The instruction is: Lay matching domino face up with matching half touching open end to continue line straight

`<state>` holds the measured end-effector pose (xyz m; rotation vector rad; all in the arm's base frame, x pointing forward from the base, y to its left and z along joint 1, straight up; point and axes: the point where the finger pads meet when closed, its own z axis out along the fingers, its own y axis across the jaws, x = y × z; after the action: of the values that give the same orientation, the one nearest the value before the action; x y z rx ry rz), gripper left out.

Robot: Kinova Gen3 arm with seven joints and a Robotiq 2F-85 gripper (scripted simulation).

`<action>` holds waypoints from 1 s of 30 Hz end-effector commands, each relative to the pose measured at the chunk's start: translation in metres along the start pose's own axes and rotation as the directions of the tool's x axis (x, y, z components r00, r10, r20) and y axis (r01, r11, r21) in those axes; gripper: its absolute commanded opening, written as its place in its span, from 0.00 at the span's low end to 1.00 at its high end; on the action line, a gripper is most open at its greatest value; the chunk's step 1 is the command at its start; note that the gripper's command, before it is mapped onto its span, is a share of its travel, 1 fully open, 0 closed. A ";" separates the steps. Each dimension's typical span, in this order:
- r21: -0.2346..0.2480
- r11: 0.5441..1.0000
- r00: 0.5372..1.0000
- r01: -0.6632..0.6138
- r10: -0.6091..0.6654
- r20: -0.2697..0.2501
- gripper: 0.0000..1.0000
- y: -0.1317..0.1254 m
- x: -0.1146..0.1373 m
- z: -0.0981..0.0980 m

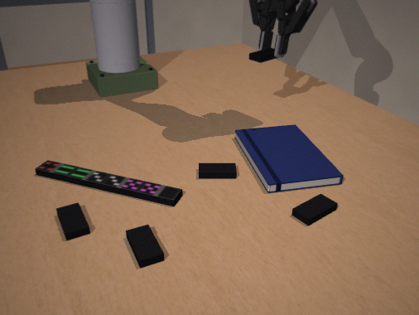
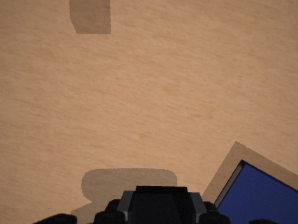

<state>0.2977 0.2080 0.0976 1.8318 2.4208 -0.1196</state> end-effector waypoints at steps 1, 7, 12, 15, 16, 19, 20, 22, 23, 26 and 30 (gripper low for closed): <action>0.001 1.000 1.000 0.000 0.000 0.010 0.31 -0.001 0.011 -0.002; 0.001 1.000 1.000 0.000 0.000 0.008 0.31 -0.001 0.011 -0.002; 0.001 1.000 1.000 -0.002 0.002 -0.010 0.31 -0.001 0.010 -0.002; 0.000 1.000 0.999 -0.004 0.004 -0.034 0.31 -0.001 0.010 -0.002; 0.000 1.000 0.999 -0.005 0.005 -0.044 0.31 -0.001 0.010 -0.002; -0.003 1.000 0.996 -0.010 0.010 -0.083 0.31 -0.001 0.009 -0.002; -0.003 1.000 0.996 -0.010 0.010 -0.083 0.31 -0.001 0.009 -0.002; -0.005 1.000 0.995 -0.013 0.012 -0.099 0.31 -0.001 0.009 -0.002; -0.008 1.000 0.993 -0.015 0.014 -0.115 0.31 -0.001 0.008 -0.002; -0.009 1.000 0.986 -0.022 0.020 -0.168 0.31 -0.001 0.007 -0.002; -0.016 0.999 0.968 -0.033 0.028 -0.250 0.31 -0.001 0.006 -0.002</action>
<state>0.2949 0.2137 0.0987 1.9445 2.5000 0.0573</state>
